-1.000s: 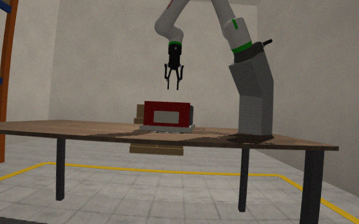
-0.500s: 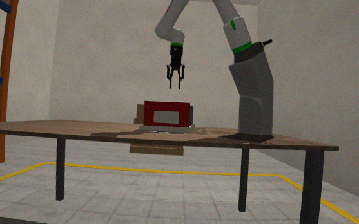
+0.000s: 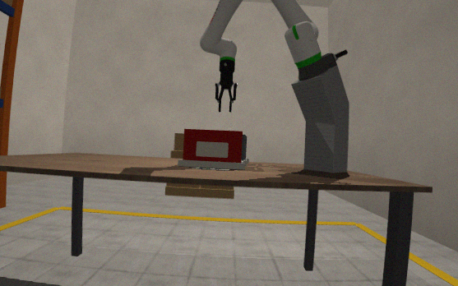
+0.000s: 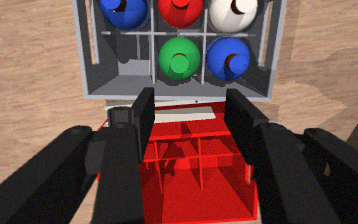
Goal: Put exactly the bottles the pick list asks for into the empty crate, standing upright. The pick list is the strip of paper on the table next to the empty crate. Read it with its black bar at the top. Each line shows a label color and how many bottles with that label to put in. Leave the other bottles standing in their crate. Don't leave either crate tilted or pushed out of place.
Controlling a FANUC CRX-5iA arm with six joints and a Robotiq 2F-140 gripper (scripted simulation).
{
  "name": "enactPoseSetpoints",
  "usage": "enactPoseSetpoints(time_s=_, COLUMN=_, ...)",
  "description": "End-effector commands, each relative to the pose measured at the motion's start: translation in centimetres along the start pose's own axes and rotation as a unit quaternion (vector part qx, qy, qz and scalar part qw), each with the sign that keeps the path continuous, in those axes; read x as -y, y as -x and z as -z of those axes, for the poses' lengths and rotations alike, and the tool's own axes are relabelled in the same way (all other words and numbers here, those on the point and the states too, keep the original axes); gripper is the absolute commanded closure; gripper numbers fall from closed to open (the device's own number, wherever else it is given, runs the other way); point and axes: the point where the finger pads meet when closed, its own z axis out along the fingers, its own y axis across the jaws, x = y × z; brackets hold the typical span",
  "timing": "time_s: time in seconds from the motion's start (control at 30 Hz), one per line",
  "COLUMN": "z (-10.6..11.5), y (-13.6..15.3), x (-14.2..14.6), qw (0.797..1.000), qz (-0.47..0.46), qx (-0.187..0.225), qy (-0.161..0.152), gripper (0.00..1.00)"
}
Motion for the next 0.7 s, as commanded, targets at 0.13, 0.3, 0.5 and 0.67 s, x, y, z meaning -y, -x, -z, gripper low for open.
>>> enactPoseSetpoints(time_s=0.13, z=0.8, y=-2.6, x=0.1, qw=1.0, qz=0.0, qx=0.0, qy=0.0, gripper=0.56)
enactPoseSetpoints(time_s=0.3, z=1.4, y=-5.0, x=0.1, qw=1.0, qz=0.0, qx=0.0, qy=0.0, gripper=0.56)
enactPoseSetpoints(time_s=0.5, z=1.7, y=-5.9, x=0.2, qw=1.0, qz=0.0, qx=0.0, qy=0.0, gripper=0.56)
enactPoseSetpoints(time_s=0.67, z=1.7, y=-5.9, x=0.2, qw=1.0, qz=0.001, qx=0.0, qy=0.0, gripper=0.56)
